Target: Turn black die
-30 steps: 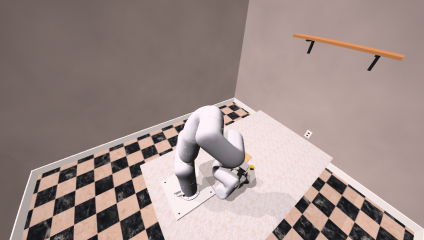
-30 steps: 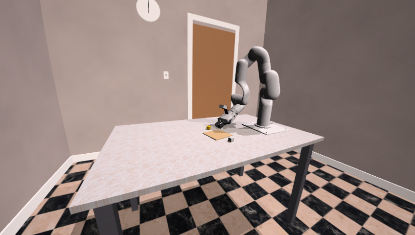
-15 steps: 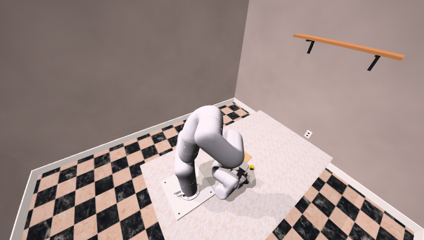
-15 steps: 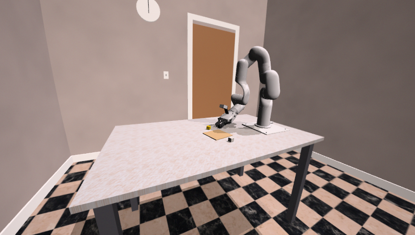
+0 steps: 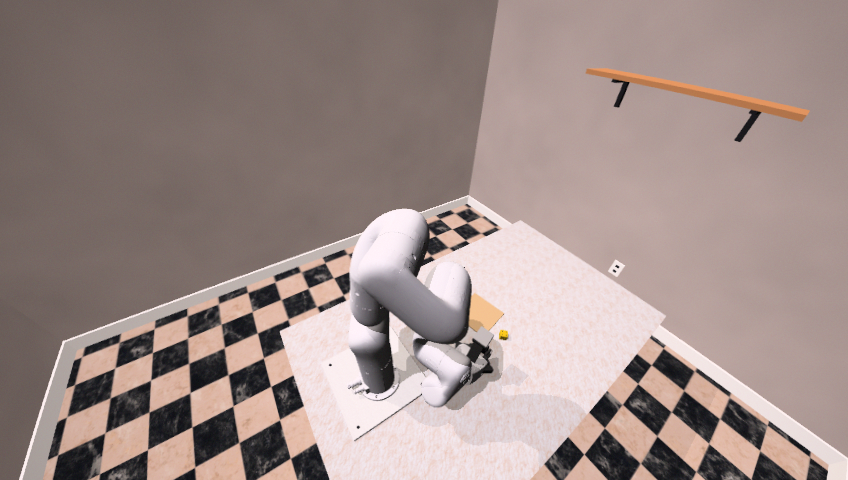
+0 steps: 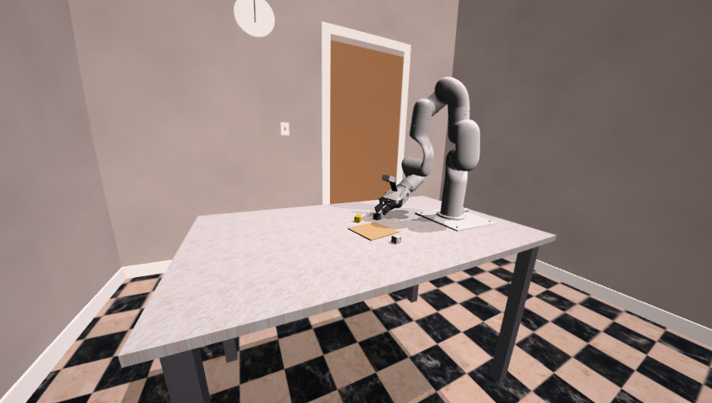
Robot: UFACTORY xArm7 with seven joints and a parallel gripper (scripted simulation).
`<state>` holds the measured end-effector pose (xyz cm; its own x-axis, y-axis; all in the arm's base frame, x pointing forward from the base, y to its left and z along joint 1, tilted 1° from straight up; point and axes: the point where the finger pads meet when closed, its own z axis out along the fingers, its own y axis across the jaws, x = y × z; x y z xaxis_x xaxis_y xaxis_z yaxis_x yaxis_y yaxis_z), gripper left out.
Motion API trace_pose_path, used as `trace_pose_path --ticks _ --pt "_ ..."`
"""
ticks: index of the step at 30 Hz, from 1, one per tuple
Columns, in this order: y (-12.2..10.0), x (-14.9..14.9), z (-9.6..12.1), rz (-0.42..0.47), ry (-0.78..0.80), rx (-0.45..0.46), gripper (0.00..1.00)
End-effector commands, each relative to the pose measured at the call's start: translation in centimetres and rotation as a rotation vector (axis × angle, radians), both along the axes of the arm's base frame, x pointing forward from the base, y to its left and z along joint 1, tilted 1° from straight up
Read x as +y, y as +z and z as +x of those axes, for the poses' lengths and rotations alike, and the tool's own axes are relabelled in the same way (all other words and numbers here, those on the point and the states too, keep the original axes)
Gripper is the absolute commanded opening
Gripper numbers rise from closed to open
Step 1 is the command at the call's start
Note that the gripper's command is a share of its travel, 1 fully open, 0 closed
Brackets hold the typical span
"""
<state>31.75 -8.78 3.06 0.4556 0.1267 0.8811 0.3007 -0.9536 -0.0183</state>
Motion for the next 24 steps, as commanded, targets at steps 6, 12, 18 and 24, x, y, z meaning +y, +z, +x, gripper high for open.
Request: trace_pose_path --ticks 6,12,18,24 --pt "0.6 -0.3 -0.8 0.000 0.003 0.000 0.42" --pt "1.4 -0.4 -0.8 0.000 0.003 0.000 0.42" --pt "3.4 -0.4 -0.8 0.000 0.003 0.000 0.42" --pt "5.1 -0.4 -0.8 0.000 0.003 0.000 0.42"
